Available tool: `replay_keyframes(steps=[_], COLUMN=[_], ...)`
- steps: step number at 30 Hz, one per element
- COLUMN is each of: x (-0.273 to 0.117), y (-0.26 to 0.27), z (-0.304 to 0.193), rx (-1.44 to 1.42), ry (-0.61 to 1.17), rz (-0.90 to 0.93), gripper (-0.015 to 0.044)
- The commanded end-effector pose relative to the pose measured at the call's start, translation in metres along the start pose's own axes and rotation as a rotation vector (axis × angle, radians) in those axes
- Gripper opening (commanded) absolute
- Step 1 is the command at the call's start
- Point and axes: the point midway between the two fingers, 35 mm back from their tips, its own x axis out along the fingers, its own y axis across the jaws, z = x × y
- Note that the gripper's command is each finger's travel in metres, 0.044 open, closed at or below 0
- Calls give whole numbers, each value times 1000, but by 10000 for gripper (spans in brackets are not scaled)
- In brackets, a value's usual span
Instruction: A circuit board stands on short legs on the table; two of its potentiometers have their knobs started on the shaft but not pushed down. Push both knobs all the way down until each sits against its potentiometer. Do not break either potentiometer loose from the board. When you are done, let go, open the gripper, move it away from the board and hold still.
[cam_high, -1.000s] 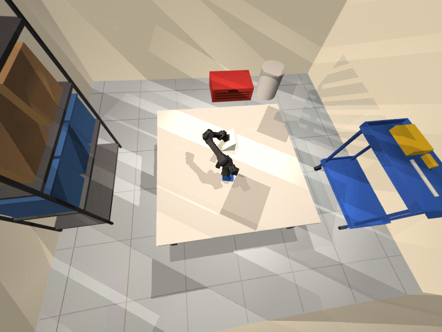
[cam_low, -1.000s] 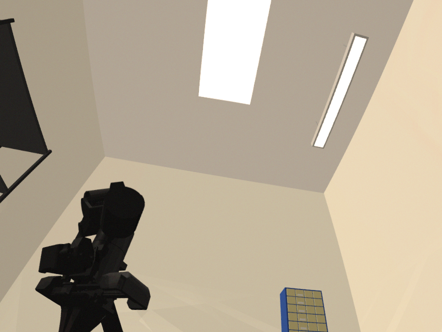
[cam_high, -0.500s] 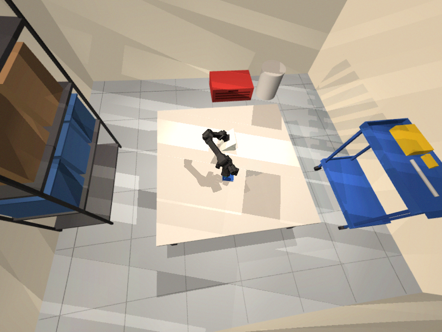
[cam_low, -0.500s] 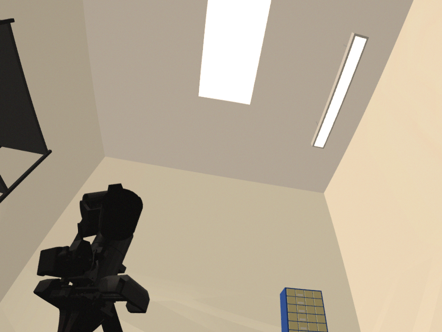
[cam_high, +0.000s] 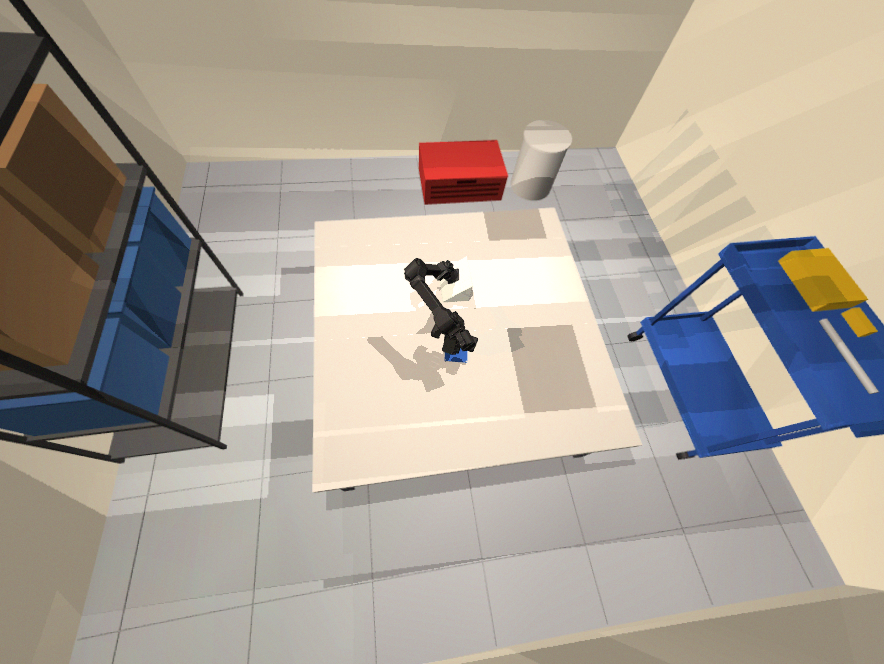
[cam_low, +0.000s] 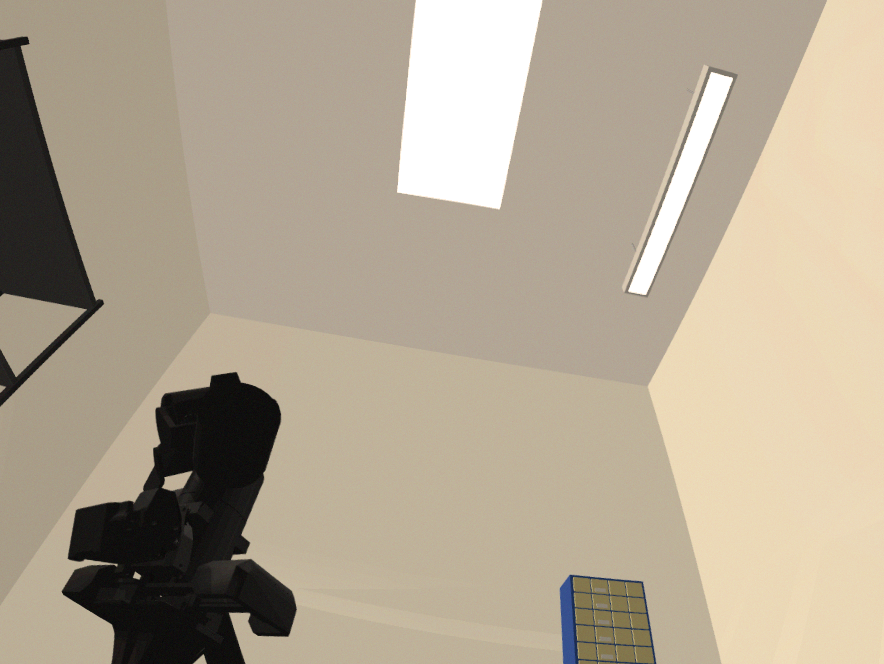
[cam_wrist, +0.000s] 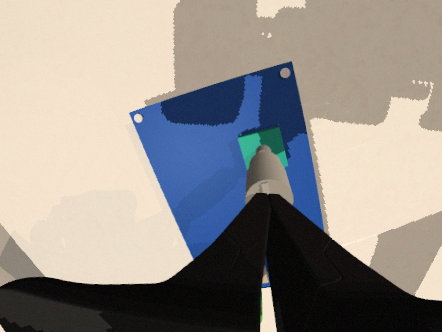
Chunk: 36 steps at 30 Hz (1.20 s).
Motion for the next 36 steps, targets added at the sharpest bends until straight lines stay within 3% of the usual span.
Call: replay_keyframes(steps=[1,36], x=[8,15], y=[-2,-2], z=[3,3], rx=[13,13], ry=[2,2], rz=[-8,-8], gripper=[0,0])
